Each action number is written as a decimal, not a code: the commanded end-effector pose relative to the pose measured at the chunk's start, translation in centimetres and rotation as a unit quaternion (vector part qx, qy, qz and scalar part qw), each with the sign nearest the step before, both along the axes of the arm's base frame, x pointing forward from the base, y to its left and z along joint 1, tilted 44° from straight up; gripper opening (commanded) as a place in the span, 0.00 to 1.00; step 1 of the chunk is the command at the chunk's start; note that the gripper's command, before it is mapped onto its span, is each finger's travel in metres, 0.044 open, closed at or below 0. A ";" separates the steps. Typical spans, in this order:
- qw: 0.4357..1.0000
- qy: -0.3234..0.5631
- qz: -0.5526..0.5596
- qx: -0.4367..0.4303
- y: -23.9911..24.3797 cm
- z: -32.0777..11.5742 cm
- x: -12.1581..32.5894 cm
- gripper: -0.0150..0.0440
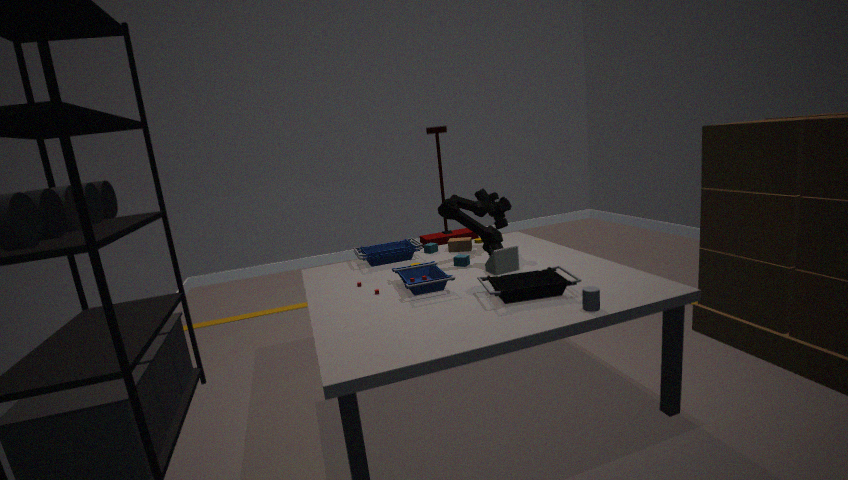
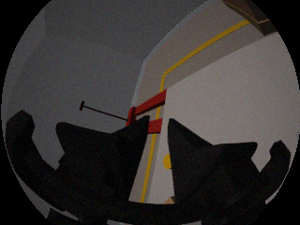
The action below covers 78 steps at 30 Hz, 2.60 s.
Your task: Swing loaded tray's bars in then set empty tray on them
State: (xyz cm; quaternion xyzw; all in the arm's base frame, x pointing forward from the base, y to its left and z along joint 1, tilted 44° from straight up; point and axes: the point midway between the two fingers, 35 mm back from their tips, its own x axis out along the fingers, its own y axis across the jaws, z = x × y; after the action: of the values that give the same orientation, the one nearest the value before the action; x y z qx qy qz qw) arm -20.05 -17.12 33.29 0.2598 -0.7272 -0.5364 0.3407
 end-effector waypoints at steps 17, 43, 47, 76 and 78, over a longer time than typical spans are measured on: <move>1.000 0.000 0.000 0.002 2.7 2.8 -0.5 0.41; 0.983 0.126 0.083 0.105 -4.8 3.8 3.0 0.41; 0.973 0.162 0.106 0.125 -6.4 4.4 4.3 0.41; 0.847 0.422 0.277 0.169 -15.3 7.6 19.2 0.41; 0.843 0.430 0.279 0.163 -15.2 8.1 20.1 0.41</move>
State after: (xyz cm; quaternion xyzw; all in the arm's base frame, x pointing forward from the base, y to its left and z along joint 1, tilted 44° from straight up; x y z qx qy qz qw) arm -1.11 -32.47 40.45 0.2638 -0.3122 -0.5919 0.6947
